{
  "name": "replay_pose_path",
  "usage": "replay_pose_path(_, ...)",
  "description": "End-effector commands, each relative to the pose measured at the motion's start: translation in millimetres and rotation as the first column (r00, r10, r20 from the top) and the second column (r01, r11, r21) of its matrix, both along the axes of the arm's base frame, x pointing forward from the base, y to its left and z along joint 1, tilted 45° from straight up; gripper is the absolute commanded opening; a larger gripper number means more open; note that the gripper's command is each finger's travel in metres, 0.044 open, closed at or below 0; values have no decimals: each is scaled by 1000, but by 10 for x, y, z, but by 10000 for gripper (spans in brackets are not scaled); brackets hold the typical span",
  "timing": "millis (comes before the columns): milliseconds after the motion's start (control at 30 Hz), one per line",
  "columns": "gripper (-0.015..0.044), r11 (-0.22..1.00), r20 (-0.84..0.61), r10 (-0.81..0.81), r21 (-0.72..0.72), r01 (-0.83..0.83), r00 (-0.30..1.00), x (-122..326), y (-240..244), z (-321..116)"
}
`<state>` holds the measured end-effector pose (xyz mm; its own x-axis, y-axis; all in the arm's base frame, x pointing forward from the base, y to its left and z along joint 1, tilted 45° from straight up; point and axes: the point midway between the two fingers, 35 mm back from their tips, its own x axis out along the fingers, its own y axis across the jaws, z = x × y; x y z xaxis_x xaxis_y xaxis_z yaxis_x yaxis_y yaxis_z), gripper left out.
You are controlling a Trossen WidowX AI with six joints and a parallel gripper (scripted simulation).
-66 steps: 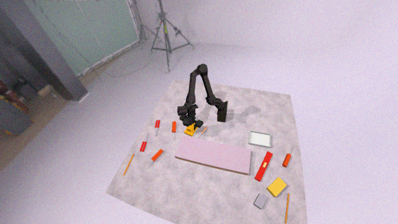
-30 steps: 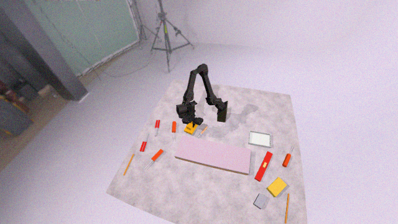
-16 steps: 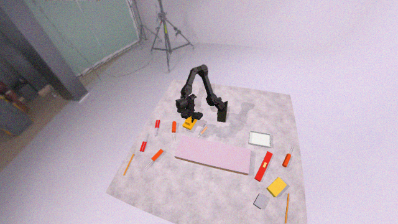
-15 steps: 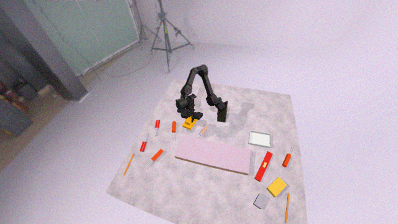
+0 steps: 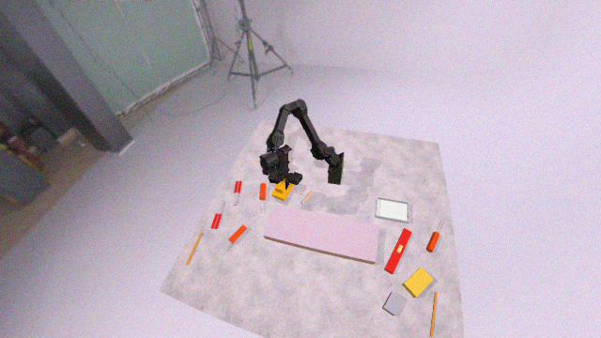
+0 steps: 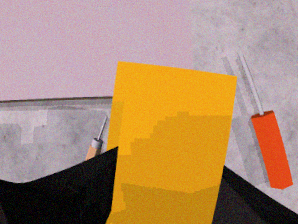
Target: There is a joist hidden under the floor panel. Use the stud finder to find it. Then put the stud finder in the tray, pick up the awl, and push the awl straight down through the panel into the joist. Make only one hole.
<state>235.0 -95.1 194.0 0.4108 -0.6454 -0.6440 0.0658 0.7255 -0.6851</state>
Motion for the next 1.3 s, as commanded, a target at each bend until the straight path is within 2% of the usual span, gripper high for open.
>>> replay_pose_path(0,0,1000,-6,15,-4,-15,1000,179,49,47)
replay_pose_path(900,0,994,-91,107,-19,-109,990,1237,448,-58)
replay_pose_path(1267,0,994,-94,109,-19,-111,990,1288,388,-141)
